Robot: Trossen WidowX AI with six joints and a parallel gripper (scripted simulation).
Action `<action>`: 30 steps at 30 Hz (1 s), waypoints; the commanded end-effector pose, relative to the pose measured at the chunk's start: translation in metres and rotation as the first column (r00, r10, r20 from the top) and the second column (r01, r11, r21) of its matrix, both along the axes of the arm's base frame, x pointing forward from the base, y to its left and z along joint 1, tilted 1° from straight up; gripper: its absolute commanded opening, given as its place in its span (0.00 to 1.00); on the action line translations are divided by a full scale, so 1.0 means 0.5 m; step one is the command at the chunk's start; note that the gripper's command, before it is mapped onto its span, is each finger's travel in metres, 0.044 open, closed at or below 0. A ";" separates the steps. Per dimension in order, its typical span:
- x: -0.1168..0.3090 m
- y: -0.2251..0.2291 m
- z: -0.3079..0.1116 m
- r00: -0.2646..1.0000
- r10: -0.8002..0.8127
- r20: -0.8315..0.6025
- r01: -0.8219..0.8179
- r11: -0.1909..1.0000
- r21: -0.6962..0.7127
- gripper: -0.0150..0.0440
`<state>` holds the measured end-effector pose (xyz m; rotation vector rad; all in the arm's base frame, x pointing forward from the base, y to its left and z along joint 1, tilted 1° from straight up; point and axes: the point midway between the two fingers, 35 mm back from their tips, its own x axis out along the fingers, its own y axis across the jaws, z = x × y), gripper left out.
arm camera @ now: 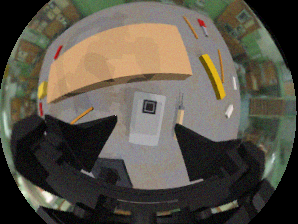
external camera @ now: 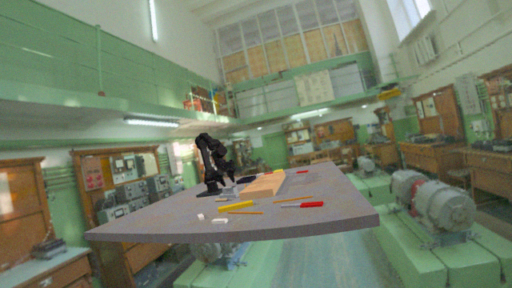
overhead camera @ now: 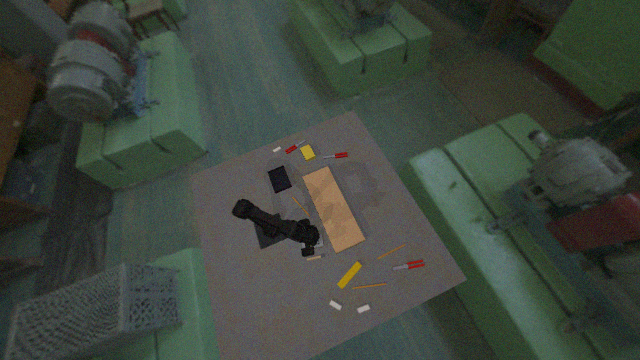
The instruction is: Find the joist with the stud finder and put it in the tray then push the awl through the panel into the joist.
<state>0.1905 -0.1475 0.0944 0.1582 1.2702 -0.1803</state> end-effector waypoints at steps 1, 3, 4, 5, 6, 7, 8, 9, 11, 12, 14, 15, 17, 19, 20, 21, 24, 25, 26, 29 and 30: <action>0.005 -0.005 -0.006 1.000 -0.005 0.000 0.005 1.000 -0.004 1.00; 0.005 -0.005 -0.012 1.000 -0.005 0.000 0.005 1.000 -0.004 1.00; 0.006 -0.005 -0.016 1.000 -0.005 0.000 0.005 1.000 -0.004 1.00; 0.006 -0.006 -0.019 1.000 -0.005 0.000 0.005 1.000 -0.004 1.00; 0.006 -0.006 -0.022 1.000 -0.005 0.000 0.005 1.000 -0.004 1.00; 0.006 -0.006 -0.025 1.000 -0.005 0.000 0.005 1.000 -0.004 1.00; 0.006 -0.006 -0.029 1.000 -0.005 0.000 0.005 1.000 -0.004 1.00; 0.007 -0.006 -0.032 1.000 -0.005 0.000 0.005 1.000 -0.004 1.00; 0.007 -0.006 -0.039 1.000 -0.005 0.000 0.005 1.000 -0.004 1.00; 0.007 -0.006 -0.042 1.000 -0.005 0.000 0.005 1.000 -0.004 1.00; 0.007 -0.006 -0.048 1.000 -0.005 0.000 0.005 1.000 -0.004 1.00; 0.007 -0.006 -0.052 1.000 -0.005 0.000 0.005 1.000 -0.004 1.00; 0.007 -0.006 -0.058 1.000 -0.005 0.000 0.005 1.000 -0.004 1.00; 0.007 -0.006 -0.065 1.000 -0.005 0.000 0.005 1.000 -0.004 1.00; 0.007 -0.005 -0.068 1.000 -0.005 0.000 0.005 1.000 -0.004 1.00; 0.007 -0.005 -0.071 1.000 -0.005 0.000 0.005 1.000 -0.004 1.00; 0.007 -0.005 -0.081 1.000 -0.005 -0.001 0.005 1.000 -0.004 1.00; 0.007 -0.004 -0.084 1.000 -0.005 -0.001 0.005 1.000 -0.004 1.00; 0.006 -0.004 -0.087 1.000 -0.005 -0.001 0.005 1.000 -0.004 1.00; 0.006 -0.003 -0.096 1.000 -0.005 -0.001 0.005 1.000 -0.004 1.00; 0.006 -0.003 -0.097 1.000 -0.005 -0.001 0.005 1.000 -0.004 1.00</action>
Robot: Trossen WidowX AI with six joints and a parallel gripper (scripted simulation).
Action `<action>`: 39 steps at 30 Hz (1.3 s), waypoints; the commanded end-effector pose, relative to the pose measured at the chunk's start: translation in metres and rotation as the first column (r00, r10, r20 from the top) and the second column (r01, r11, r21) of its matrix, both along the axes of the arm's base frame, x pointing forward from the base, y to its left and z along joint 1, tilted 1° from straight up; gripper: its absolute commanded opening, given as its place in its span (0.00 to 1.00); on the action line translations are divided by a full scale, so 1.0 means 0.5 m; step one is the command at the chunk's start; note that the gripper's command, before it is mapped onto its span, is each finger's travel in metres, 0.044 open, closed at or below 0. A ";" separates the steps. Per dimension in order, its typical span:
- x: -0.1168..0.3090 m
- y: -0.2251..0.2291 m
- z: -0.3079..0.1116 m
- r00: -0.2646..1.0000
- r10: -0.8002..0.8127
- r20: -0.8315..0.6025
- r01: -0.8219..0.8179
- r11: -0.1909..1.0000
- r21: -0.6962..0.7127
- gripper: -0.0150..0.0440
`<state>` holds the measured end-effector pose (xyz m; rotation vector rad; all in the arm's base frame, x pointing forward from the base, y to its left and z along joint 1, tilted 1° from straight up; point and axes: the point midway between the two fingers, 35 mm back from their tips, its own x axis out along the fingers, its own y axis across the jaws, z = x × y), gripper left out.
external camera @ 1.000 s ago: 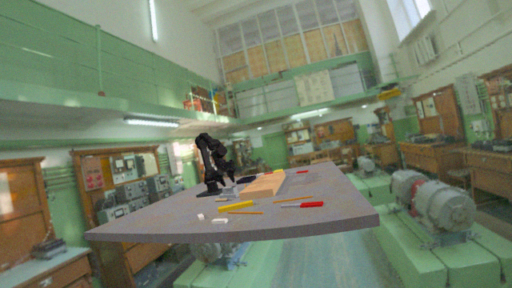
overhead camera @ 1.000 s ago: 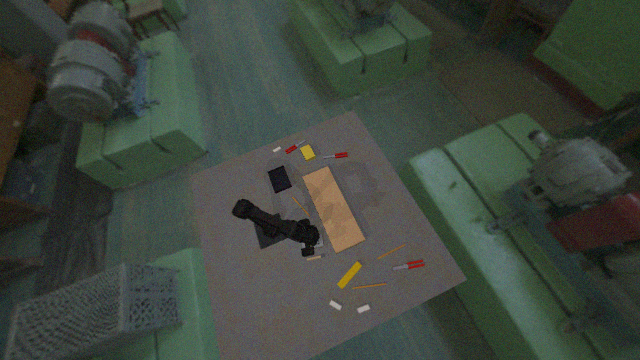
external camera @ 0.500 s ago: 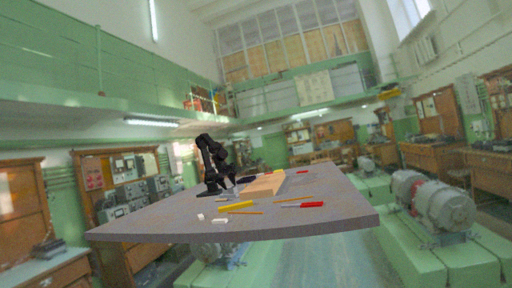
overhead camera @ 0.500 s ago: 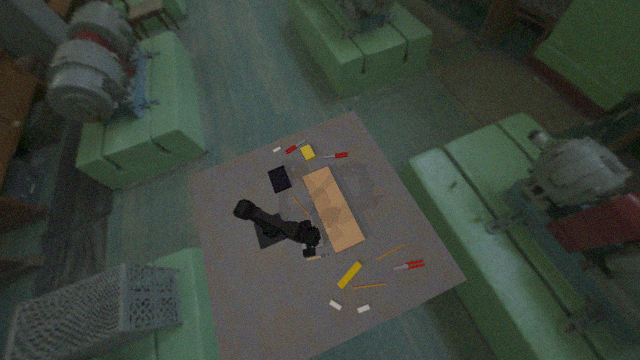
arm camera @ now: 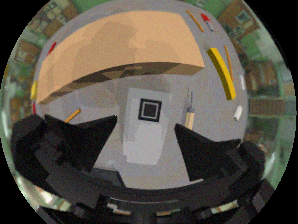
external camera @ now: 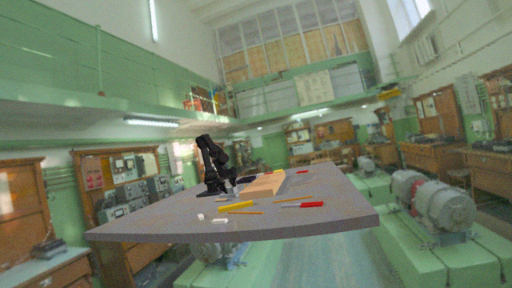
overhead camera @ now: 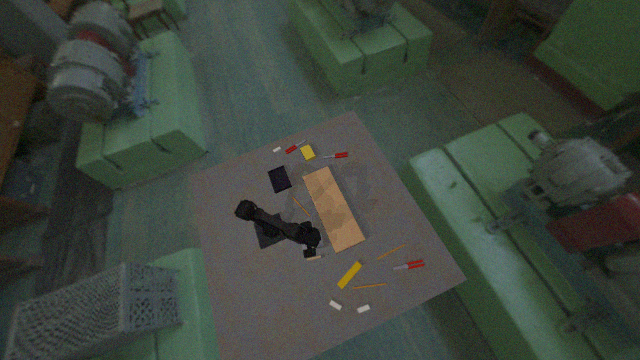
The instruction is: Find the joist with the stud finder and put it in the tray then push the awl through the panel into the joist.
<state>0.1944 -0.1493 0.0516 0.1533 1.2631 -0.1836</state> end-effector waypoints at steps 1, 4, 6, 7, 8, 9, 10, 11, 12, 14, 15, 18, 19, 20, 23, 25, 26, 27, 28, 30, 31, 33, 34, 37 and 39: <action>-0.002 0.000 -0.012 1.000 -0.005 -0.007 0.005 1.000 0.002 1.00; -0.002 0.000 -0.012 1.000 -0.005 -0.007 0.005 1.000 0.002 0.87; -0.002 0.000 -0.012 1.000 -0.005 -0.007 0.005 1.000 0.002 0.81; -0.002 0.000 -0.012 1.000 -0.005 -0.007 0.005 1.000 0.002 0.80; -0.002 0.000 -0.012 1.000 -0.005 -0.007 0.005 1.000 0.002 0.79; -0.002 0.000 -0.012 1.000 -0.005 -0.007 0.005 1.000 0.002 0.78; -0.002 0.000 -0.012 1.000 -0.005 -0.007 0.005 1.000 0.002 0.77; -0.002 0.000 -0.012 1.000 -0.005 -0.007 0.005 1.000 0.002 0.75; -0.002 0.000 -0.012 1.000 -0.005 -0.007 0.005 1.000 0.002 0.74; -0.002 0.000 -0.012 1.000 -0.005 -0.007 0.005 1.000 0.002 0.72; -0.002 0.000 -0.012 1.000 -0.005 -0.007 0.005 1.000 0.002 0.71; -0.002 0.000 -0.012 1.000 -0.005 -0.007 0.005 1.000 0.002 0.68; -0.002 0.000 -0.012 1.000 -0.005 -0.007 0.005 1.000 0.002 0.66; -0.002 0.000 -0.012 1.000 -0.005 -0.007 0.005 1.000 0.002 0.65; -0.002 0.000 -0.012 1.000 -0.005 -0.007 0.005 1.000 0.002 0.62; -0.002 0.000 -0.012 1.000 -0.005 -0.007 0.005 1.000 0.002 0.60; -0.002 0.000 -0.012 1.000 -0.005 -0.007 0.005 1.000 0.002 0.58; -0.002 0.000 -0.012 1.000 -0.005 -0.007 0.005 1.000 0.002 0.57; -0.002 0.000 -0.012 1.000 -0.005 -0.007 0.005 1.000 0.002 0.56; -0.002 0.000 -0.012 1.000 -0.005 -0.007 0.005 1.000 0.002 0.54; -0.002 0.000 -0.012 1.000 -0.005 -0.007 0.005 1.000 0.002 0.53; -0.001 0.000 -0.008 1.000 -0.005 -0.007 0.005 1.000 0.002 0.44; -0.001 -0.001 -0.003 1.000 -0.005 -0.007 0.005 1.000 0.002 0.39; 0.002 -0.004 0.019 1.000 -0.005 -0.007 0.005 1.000 0.002 0.26; 0.004 -0.006 0.038 1.000 -0.005 -0.007 0.005 1.000 0.002 0.25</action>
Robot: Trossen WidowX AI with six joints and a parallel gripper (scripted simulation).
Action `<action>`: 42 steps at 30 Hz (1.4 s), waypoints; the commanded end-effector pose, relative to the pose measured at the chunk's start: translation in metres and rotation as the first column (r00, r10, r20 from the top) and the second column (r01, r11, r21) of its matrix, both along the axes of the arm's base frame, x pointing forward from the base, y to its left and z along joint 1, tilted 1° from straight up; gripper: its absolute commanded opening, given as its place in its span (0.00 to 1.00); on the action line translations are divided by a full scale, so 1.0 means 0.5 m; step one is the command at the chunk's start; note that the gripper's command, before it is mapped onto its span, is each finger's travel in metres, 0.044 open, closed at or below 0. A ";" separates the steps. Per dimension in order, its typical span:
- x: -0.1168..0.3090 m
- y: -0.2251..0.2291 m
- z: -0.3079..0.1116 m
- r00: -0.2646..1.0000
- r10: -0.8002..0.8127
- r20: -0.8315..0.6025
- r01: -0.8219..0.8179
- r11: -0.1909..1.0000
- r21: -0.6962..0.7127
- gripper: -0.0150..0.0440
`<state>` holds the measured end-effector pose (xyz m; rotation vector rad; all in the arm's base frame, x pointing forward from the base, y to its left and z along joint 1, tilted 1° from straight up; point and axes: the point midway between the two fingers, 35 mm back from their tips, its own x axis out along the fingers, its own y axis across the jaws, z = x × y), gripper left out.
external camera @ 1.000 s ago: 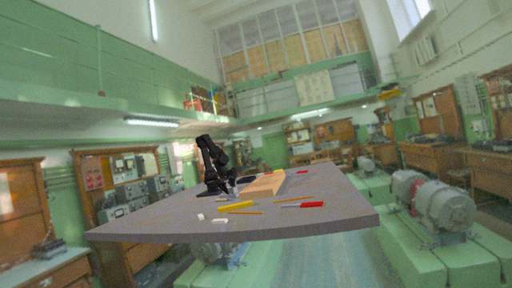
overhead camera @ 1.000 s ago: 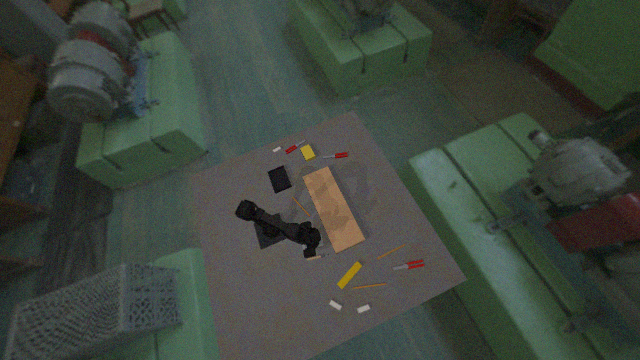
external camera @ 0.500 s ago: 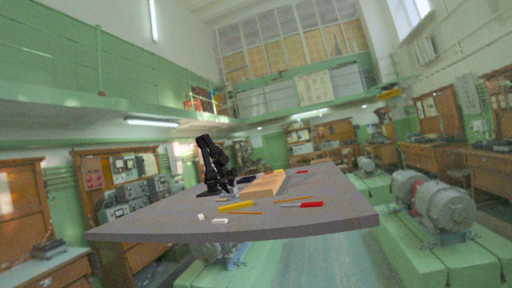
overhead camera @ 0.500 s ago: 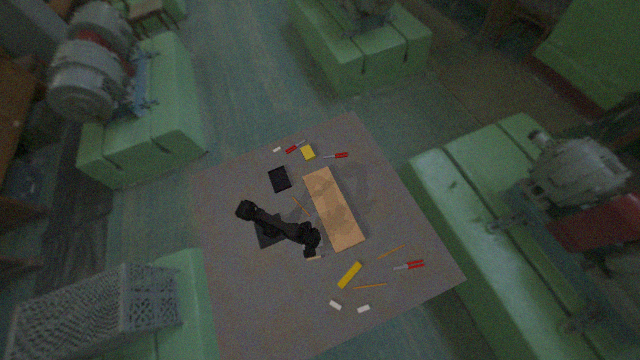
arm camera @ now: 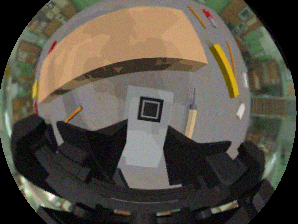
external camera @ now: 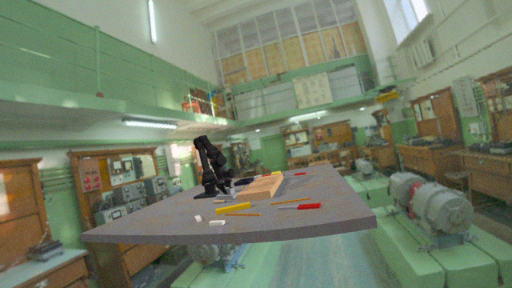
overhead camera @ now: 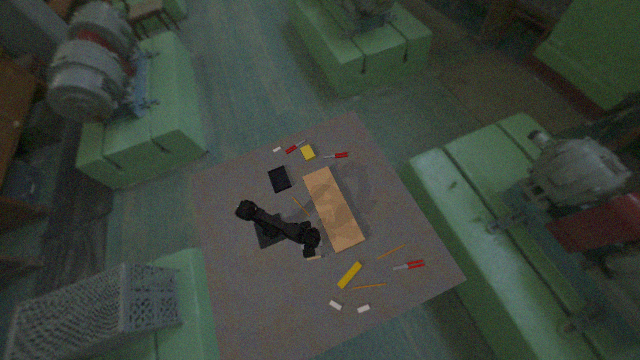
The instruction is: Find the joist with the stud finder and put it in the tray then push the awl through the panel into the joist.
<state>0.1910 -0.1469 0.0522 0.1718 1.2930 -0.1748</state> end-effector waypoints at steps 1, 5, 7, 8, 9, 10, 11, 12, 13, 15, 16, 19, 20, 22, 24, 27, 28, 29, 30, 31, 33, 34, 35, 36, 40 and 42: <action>0.011 -0.012 0.046 1.000 -0.002 0.021 0.003 1.000 -0.020 0.25; 0.012 -0.014 0.086 1.000 -0.002 0.021 0.003 1.000 -0.021 0.25; 0.011 -0.014 0.106 1.000 -0.002 0.021 0.003 1.000 -0.021 0.25; 0.011 -0.013 0.116 1.000 -0.002 0.021 0.003 1.000 -0.021 0.25; 0.010 -0.013 0.126 1.000 -0.002 0.021 0.003 1.000 -0.021 0.25; 0.009 -0.012 0.136 1.000 -0.002 0.021 0.003 1.000 -0.020 0.25; 0.008 -0.012 0.146 1.000 -0.002 0.021 0.003 1.000 -0.020 0.25; 0.007 -0.011 0.156 1.000 -0.002 0.021 0.003 1.000 -0.020 0.25; 0.005 -0.010 0.166 1.000 -0.002 0.021 0.003 1.000 -0.020 0.25; 0.002 -0.007 0.185 1.000 -0.002 0.021 0.003 1.000 -0.020 0.25; 0.001 -0.007 0.190 1.000 -0.002 0.021 0.003 1.000 -0.020 0.25; 0.001 -0.007 0.191 1.000 -0.002 0.021 0.003 1.000 -0.020 0.25; 0.001 -0.007 0.191 1.000 -0.002 0.021 0.003 1.000 -0.020 0.25; 0.005 -0.008 0.193 1.000 0.001 0.021 0.000 1.000 -0.020 0.25; 0.013 -0.012 0.197 1.000 0.007 0.021 -0.006 1.000 -0.021 0.25; 0.032 -0.021 0.206 1.000 0.021 0.022 -0.021 1.000 -0.021 0.25; 0.039 -0.025 0.209 0.999 0.027 0.023 -0.026 0.999 -0.022 0.25; 0.046 -0.028 0.211 0.999 0.032 0.023 -0.032 0.999 -0.022 0.25; 0.054 -0.031 0.214 0.999 0.037 0.024 -0.037 0.999 -0.022 0.25; 0.061 -0.035 0.217 0.999 0.043 0.024 -0.042 0.999 -0.023 0.25; 0.077 -0.041 0.222 0.998 0.054 0.025 -0.053 0.998 -0.023 0.25; 0.084 -0.044 0.224 0.998 0.059 0.025 -0.059 0.998 -0.024 0.25; 0.092 -0.047 0.227 0.998 0.065 0.025 -0.064 0.998 -0.024 0.25; 0.100 -0.050 0.229 0.997 0.070 0.026 -0.069 0.997 -0.024 0.25; 0.131 -0.061 0.236 0.995 0.092 0.027 -0.091 0.996 -0.025 0.25; 0.147 -0.067 0.239 0.994 0.103 0.028 -0.102 0.994 -0.026 0.25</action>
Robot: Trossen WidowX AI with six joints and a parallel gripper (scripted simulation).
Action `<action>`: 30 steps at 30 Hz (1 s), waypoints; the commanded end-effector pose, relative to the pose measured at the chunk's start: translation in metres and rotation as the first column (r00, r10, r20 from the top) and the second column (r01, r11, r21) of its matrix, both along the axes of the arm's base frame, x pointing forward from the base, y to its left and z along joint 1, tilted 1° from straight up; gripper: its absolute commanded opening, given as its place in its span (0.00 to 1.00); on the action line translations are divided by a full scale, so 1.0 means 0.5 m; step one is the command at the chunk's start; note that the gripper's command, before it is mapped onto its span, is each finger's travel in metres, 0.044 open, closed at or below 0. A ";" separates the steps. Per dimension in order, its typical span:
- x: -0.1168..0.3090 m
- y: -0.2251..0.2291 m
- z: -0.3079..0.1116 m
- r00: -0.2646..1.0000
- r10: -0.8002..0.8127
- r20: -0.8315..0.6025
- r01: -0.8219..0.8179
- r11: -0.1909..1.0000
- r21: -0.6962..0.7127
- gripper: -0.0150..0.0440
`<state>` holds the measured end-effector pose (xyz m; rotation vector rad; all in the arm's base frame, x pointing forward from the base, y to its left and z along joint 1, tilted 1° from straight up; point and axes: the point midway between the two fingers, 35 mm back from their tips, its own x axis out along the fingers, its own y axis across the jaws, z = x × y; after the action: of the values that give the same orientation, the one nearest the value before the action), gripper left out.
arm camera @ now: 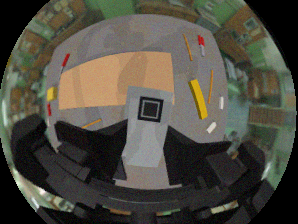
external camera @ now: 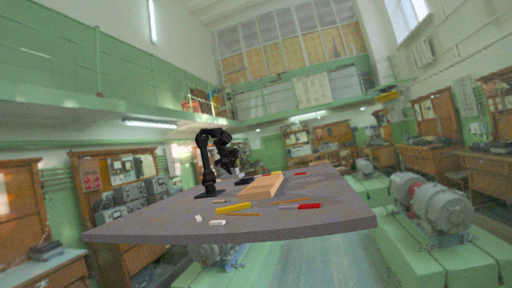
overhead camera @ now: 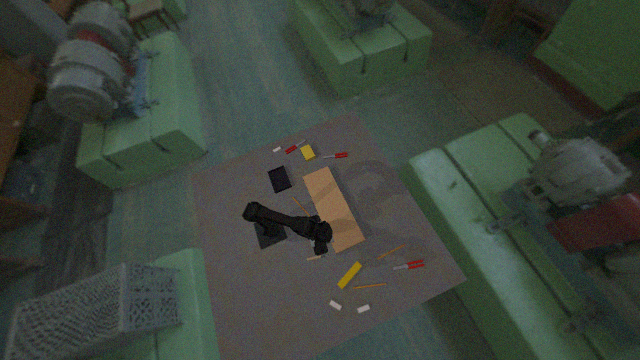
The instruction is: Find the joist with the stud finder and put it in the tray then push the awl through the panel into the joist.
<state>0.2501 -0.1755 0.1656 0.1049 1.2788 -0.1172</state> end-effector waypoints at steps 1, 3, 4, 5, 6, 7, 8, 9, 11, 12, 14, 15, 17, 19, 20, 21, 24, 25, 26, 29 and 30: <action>0.037 -0.012 0.013 1.000 0.028 0.013 -0.028 1.000 -0.005 0.25; 0.053 -0.017 0.015 0.999 0.039 0.014 -0.039 0.999 -0.006 0.25; 0.061 -0.019 0.016 0.999 0.044 0.014 -0.044 0.999 -0.006 0.25; 0.069 -0.021 0.017 0.999 0.050 0.015 -0.050 0.999 -0.007 0.25; 0.078 -0.024 0.017 0.998 0.055 0.015 -0.055 0.998 -0.007 0.25; 0.086 -0.026 0.018 0.998 0.061 0.015 -0.061 0.998 -0.007 0.25; 0.094 -0.028 0.018 0.998 0.066 0.016 -0.066 0.998 -0.007 0.25; 0.102 -0.030 0.019 0.997 0.072 0.016 -0.071 0.997 -0.008 0.25; 0.119 -0.034 0.019 0.996 0.082 0.017 -0.082 0.997 -0.008 0.25; 0.127 -0.035 0.019 0.996 0.088 0.017 -0.088 0.996 -0.009 0.25; 0.144 -0.039 0.018 0.995 0.099 0.018 -0.099 0.995 -0.009 0.25; 0.152 -0.040 0.018 0.994 0.104 0.019 -0.104 0.995 -0.009 0.25; 0.169 -0.043 0.016 0.993 0.115 0.019 -0.115 0.993 -0.010 0.25; 0.185 -0.045 0.015 0.992 0.126 0.020 -0.126 0.992 -0.011 0.25; 0.194 -0.046 0.014 0.991 0.131 0.021 -0.131 0.991 -0.011 0.25; 0.202 -0.047 0.012 0.990 0.137 0.021 -0.136 0.991 -0.011 0.25; 0.226 -0.050 0.008 0.988 0.152 0.022 -0.151 0.988 -0.012 0.25; 0.230 -0.050 0.008 0.988 0.154 0.022 -0.154 0.988 -0.012 0.25; 0.231 -0.050 0.007 0.988 0.155 0.022 -0.155 0.988 -0.012 0.25; 0.231 -0.050 0.007 0.988 0.155 0.022 -0.155 0.988 -0.012 0.25; 0.231 -0.050 0.007 0.988 0.155 0.022 -0.155 0.988 -0.012 0.25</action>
<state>0.3614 -0.1995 0.1636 0.0078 1.2758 0.0089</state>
